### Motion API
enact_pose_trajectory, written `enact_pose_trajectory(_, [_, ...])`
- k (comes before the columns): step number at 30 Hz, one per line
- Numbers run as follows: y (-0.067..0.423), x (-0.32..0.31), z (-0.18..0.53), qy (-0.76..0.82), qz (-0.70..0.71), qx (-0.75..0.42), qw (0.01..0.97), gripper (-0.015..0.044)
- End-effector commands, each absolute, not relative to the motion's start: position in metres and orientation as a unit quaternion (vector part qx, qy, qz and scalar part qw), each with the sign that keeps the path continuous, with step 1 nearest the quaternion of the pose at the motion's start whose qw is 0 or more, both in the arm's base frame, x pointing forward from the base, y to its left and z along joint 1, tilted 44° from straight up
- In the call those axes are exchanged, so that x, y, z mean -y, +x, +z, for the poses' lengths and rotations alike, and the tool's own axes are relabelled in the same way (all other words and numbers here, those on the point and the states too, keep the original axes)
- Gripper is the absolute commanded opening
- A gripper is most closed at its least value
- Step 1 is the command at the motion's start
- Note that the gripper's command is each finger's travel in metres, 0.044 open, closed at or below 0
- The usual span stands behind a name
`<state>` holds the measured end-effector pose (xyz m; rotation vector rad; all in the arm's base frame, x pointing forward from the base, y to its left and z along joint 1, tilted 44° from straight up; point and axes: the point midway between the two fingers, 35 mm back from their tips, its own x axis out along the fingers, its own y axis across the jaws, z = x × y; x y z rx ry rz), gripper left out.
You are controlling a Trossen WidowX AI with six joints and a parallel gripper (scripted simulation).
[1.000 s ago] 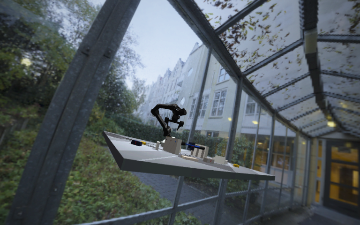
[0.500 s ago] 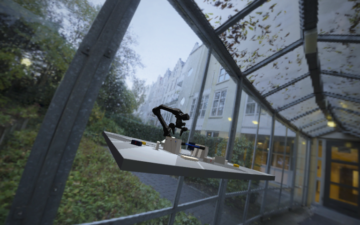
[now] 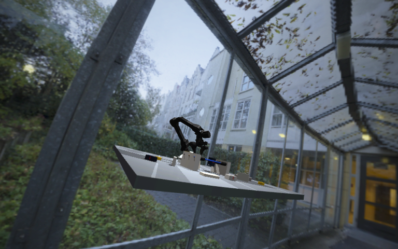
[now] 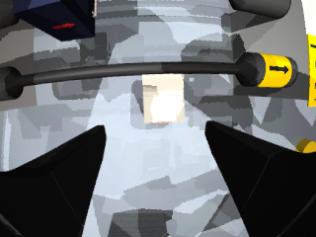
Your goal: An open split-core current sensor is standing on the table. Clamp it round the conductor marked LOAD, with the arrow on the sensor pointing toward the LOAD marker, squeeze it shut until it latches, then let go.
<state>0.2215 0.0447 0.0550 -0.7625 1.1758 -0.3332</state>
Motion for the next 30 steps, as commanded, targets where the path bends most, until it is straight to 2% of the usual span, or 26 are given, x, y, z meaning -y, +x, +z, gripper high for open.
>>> enact_pose_trajectory(1, [0.222, -0.040, 0.048, -0.351, -0.151, -0.542, 0.749, 0.0327])
enact_pose_trajectory(30, [0.239, -0.010, 0.017, -0.353, -0.153, -0.540, 0.749, 0.0327])
